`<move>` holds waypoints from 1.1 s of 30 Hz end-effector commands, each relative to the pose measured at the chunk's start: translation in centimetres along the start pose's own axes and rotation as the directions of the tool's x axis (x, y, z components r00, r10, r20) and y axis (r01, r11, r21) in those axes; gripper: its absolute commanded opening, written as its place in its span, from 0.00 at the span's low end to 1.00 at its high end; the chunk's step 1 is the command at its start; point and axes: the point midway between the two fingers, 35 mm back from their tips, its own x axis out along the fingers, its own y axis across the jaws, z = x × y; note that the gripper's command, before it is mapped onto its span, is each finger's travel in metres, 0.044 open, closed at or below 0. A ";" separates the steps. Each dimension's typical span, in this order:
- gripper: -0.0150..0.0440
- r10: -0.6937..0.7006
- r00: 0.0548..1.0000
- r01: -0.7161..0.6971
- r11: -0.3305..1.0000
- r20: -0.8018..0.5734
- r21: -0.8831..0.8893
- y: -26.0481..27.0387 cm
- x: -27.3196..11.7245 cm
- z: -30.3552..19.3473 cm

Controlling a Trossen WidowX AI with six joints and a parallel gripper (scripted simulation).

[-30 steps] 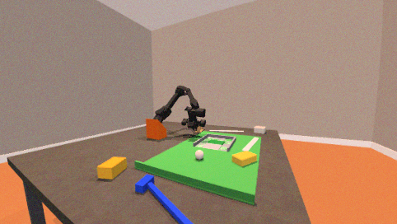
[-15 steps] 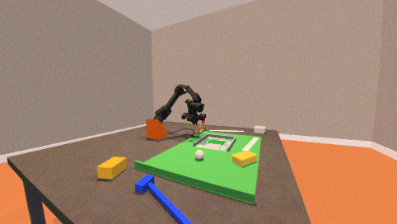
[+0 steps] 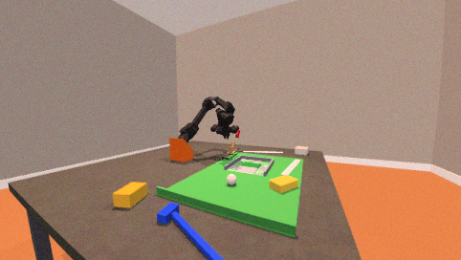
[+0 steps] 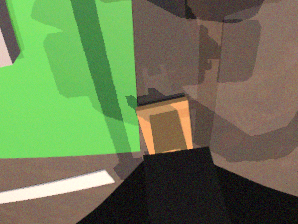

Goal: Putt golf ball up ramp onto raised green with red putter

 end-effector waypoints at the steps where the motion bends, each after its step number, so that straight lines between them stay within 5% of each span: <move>1: 0.25 0.024 1.000 -0.025 0.997 0.021 0.067 1.2 -1.0 1.5; 17: 0.25 0.112 0.980 -0.160 0.935 0.164 0.317 5.3 -6.8 9.7; 33: 0.25 0.201 0.938 -0.339 0.698 0.283 0.631 6.2 -13.9 19.9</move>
